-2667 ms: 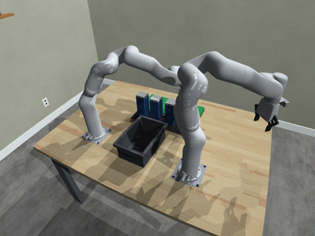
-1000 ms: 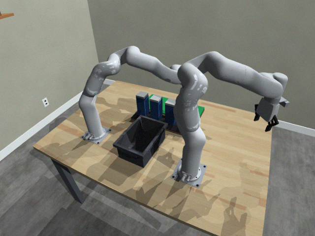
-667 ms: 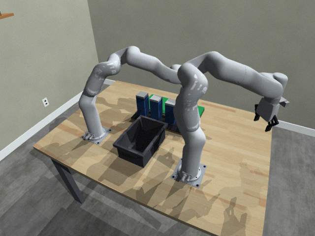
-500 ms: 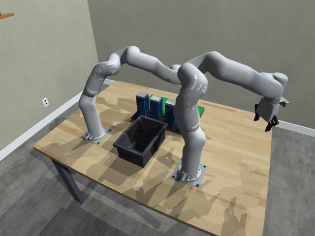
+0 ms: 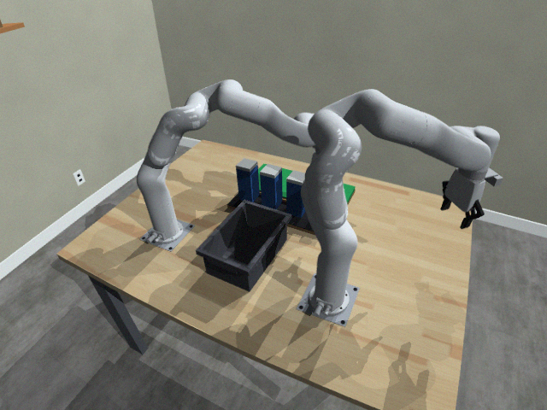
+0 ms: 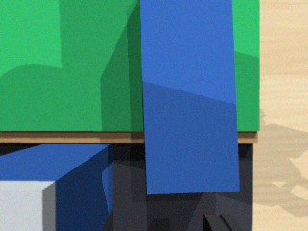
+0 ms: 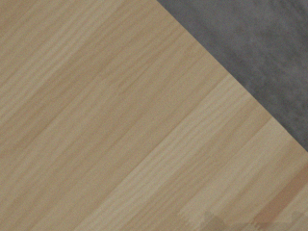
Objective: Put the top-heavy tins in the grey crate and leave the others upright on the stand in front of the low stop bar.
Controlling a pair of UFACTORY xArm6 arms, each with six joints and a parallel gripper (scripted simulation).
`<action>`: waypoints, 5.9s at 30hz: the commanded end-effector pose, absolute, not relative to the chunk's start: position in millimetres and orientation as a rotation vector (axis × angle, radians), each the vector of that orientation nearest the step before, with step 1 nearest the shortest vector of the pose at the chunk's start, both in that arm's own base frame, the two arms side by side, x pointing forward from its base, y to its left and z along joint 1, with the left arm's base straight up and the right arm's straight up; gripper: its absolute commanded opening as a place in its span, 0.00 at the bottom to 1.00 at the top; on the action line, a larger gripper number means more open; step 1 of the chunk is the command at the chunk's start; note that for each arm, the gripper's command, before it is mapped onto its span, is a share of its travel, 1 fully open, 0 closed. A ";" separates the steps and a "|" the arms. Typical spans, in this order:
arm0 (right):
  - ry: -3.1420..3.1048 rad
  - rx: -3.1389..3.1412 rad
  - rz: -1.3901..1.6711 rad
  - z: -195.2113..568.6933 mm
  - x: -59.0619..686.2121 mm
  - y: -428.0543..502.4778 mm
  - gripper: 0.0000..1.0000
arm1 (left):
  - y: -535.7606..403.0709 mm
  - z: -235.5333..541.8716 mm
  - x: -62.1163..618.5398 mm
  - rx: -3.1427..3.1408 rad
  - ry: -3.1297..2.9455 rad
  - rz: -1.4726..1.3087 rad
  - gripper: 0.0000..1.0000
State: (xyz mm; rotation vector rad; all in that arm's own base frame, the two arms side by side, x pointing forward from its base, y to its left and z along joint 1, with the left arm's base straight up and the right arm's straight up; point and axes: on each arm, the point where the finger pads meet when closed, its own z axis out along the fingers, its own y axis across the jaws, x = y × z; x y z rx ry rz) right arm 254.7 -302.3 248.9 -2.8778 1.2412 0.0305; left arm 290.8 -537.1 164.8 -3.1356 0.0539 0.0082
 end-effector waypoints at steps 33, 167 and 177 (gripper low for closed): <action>1.242 -2.880 0.025 250.4 255.2 -303.0 1.00 | -537.6 167.8 275.2 -3.141 0.053 0.004 0.00; 1.242 -2.880 0.025 250.4 255.2 -303.0 1.00 | -536.4 229.7 229.2 -3.141 0.054 0.001 0.00; 1.242 -2.880 0.025 250.4 255.2 -303.0 1.00 | -536.6 248.1 229.3 -3.141 0.056 0.002 0.00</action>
